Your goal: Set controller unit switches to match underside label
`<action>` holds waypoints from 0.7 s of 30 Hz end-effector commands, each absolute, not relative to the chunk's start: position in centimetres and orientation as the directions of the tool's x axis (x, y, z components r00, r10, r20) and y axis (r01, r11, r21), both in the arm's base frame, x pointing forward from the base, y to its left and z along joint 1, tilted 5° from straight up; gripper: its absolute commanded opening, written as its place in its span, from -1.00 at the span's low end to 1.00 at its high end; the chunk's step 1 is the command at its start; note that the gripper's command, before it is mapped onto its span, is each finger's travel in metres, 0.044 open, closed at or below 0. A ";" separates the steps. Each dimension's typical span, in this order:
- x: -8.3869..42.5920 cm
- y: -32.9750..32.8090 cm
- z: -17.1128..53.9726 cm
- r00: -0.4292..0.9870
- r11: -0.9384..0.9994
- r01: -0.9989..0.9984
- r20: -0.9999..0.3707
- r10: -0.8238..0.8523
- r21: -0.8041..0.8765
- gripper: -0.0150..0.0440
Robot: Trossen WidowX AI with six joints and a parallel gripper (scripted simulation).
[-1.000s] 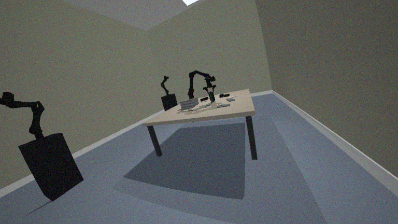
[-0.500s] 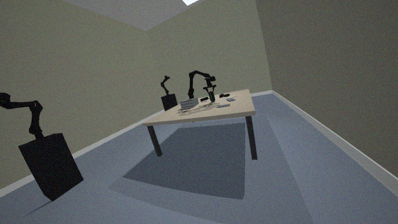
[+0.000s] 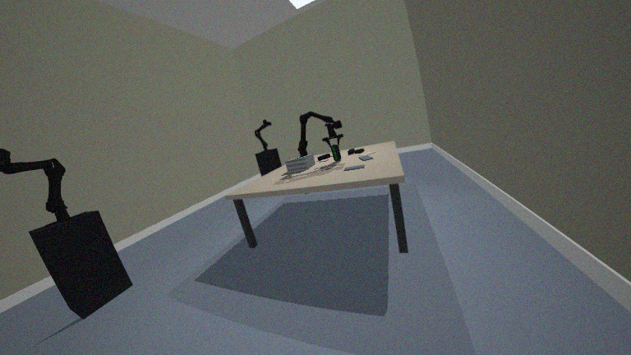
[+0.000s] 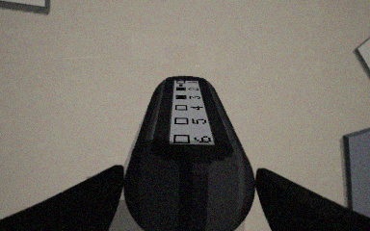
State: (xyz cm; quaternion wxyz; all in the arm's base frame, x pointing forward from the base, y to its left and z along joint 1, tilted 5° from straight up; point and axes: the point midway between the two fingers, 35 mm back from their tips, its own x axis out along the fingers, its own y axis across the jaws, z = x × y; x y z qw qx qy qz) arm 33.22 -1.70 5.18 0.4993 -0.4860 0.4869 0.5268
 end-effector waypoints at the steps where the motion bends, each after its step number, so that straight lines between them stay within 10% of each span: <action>1: 33.1 -1.0 5.1 -0.032 -0.030 -0.999 -0.997 0.064 0.030 0.65; 21: 33.1 0.7 5.2 -0.032 -0.030 -0.999 -0.997 0.065 0.030 0.65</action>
